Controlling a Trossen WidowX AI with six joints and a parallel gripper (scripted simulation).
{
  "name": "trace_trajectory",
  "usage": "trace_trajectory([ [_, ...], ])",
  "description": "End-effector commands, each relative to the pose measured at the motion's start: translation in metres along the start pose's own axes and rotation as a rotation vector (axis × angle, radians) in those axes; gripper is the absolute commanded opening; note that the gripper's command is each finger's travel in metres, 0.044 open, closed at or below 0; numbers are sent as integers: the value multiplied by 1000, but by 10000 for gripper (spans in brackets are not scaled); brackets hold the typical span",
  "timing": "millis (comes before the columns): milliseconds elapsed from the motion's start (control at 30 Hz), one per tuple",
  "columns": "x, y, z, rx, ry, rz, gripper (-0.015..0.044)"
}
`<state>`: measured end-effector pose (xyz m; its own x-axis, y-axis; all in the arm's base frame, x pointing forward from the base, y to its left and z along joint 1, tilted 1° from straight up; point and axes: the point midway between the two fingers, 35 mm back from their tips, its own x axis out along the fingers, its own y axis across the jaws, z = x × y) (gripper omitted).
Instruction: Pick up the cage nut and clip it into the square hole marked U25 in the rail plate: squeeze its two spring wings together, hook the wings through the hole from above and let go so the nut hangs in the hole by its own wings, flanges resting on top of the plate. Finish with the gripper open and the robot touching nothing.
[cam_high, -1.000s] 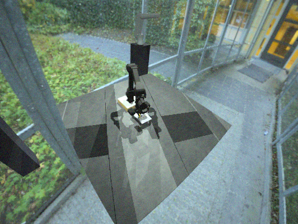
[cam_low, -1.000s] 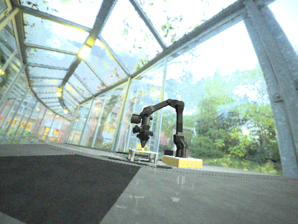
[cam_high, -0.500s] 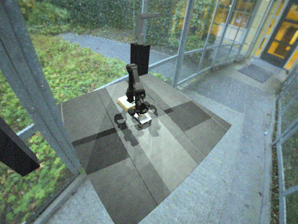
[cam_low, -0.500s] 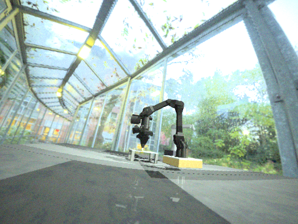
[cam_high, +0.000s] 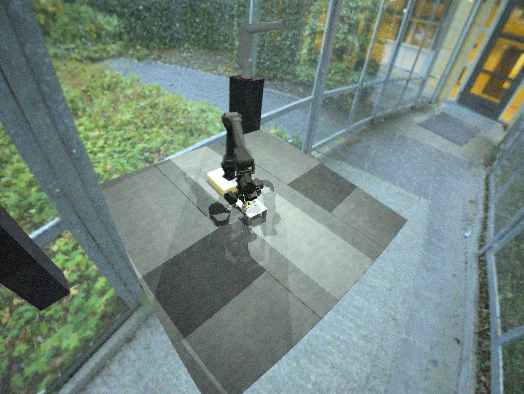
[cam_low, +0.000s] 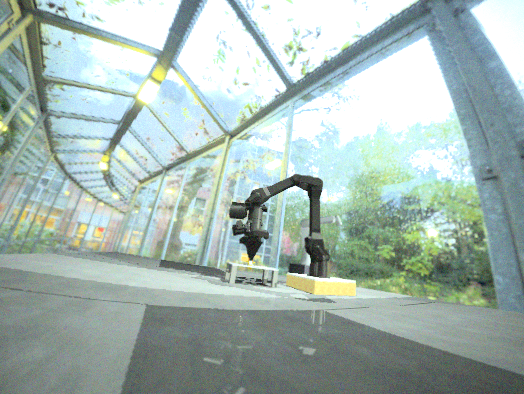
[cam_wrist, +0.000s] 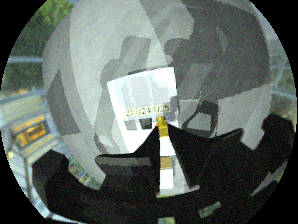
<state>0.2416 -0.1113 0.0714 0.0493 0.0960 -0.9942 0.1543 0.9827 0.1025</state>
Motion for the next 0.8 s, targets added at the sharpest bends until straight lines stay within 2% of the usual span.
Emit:
trace_trajectory([
  [0, 1, 0, 0, -4, 6, 20, 34],
  [767, 2, -2, 0, -5, 6, 50, 34],
])
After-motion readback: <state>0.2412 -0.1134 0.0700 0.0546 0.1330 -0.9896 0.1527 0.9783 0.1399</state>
